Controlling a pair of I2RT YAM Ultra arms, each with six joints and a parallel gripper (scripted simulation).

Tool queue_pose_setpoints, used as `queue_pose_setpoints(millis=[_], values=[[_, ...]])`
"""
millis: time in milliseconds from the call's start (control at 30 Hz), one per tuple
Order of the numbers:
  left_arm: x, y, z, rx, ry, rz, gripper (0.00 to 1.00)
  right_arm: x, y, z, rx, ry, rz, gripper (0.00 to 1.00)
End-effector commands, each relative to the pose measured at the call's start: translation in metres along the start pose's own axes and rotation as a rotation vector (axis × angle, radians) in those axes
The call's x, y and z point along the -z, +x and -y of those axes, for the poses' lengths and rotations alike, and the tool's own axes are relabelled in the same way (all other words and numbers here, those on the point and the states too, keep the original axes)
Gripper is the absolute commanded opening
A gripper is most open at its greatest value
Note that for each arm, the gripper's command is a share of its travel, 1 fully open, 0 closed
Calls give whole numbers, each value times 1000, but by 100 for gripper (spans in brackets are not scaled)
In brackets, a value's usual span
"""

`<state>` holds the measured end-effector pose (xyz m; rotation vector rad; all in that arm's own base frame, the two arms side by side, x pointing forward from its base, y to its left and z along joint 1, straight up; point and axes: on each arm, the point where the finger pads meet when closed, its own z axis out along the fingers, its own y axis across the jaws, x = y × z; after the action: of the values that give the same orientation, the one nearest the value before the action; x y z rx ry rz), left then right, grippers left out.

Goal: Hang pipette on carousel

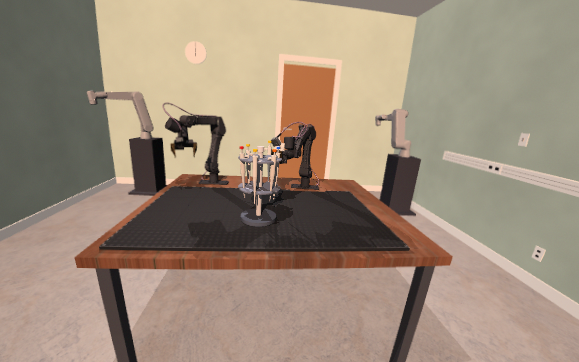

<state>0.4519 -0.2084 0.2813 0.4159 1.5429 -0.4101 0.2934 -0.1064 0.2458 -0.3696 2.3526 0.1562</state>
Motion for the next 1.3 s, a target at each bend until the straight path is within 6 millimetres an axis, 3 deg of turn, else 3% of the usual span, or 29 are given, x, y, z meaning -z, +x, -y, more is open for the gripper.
queue_pose_setpoints(millis=[0, 1267], values=[[1, -31, 6, -2, 4, 74, 12, 3, -7, 4, 14, 6, 26, 100], [0, -32, 7, -1, 3, 67, 12, 3, -7, 4, 14, 6, 26, 100]])
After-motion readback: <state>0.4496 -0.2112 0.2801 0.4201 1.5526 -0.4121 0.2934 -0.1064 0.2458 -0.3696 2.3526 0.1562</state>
